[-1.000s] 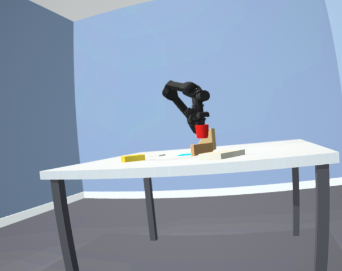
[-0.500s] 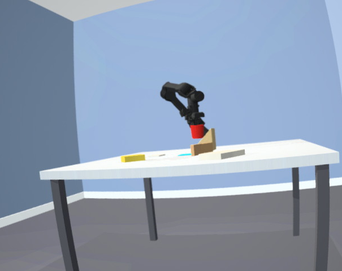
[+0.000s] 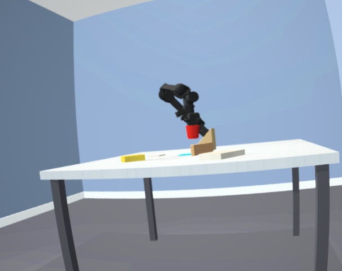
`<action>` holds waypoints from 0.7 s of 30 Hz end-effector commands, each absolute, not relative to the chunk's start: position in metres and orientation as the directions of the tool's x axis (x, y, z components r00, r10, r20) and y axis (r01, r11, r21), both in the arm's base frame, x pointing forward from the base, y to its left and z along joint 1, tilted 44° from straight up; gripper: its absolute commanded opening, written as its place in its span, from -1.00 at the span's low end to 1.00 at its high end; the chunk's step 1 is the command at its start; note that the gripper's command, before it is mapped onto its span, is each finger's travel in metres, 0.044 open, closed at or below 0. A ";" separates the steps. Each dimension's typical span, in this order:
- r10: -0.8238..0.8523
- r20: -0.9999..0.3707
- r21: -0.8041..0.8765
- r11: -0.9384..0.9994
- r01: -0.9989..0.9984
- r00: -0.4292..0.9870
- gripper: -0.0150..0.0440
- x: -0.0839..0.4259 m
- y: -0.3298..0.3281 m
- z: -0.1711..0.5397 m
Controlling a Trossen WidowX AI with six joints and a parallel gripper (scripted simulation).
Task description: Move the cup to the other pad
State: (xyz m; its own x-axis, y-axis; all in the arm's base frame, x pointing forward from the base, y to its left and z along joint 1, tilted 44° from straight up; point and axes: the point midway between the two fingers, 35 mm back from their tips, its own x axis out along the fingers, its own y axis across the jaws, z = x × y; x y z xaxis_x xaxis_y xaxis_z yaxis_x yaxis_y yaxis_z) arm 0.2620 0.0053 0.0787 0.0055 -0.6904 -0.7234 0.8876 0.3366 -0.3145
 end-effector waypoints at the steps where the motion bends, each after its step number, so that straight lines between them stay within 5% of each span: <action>1: -0.695 -0.719 -0.322 0.339 0.884 0.004 -0.49 0.258 -0.001 0.084; 21: -0.696 -0.718 -0.324 0.339 0.883 0.004 -0.49 0.240 -0.027 0.109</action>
